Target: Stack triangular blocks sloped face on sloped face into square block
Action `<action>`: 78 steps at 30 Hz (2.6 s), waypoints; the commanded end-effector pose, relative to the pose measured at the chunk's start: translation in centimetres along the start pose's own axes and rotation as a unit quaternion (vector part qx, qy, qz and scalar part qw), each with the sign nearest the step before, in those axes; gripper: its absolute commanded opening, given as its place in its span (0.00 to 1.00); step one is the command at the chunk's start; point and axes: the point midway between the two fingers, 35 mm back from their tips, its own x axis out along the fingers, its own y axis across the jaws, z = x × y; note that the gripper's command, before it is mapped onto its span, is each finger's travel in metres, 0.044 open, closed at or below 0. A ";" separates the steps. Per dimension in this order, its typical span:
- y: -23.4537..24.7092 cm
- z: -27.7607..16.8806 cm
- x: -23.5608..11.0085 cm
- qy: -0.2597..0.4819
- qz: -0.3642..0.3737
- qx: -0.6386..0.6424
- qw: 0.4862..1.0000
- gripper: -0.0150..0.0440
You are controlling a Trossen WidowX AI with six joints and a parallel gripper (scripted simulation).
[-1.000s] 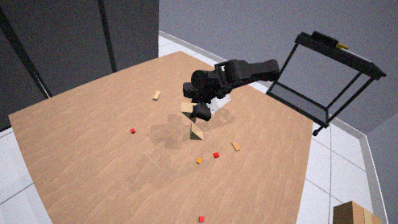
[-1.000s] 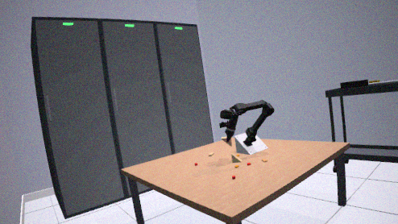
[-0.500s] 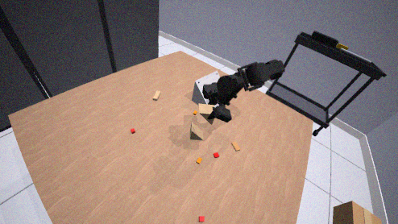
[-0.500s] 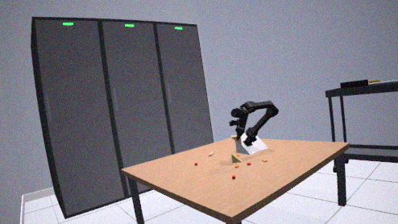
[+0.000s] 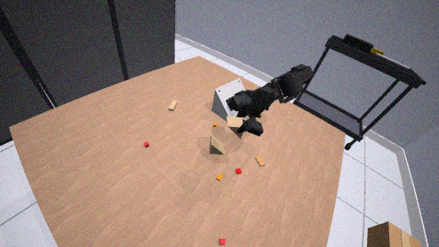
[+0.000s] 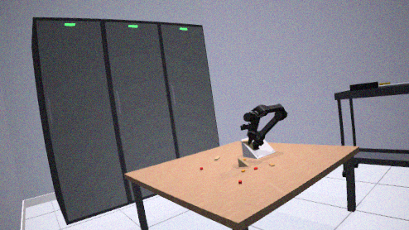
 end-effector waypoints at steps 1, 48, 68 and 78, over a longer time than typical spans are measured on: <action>-0.1 0.0 1.6 -0.002 -0.001 0.002 1.000 0.25; 0.2 -0.4 9.4 -0.002 0.002 0.004 1.000 0.25; 0.3 -0.4 9.6 -0.004 0.001 0.006 1.000 0.25; 0.3 -0.4 10.2 -0.004 0.002 0.006 1.000 0.25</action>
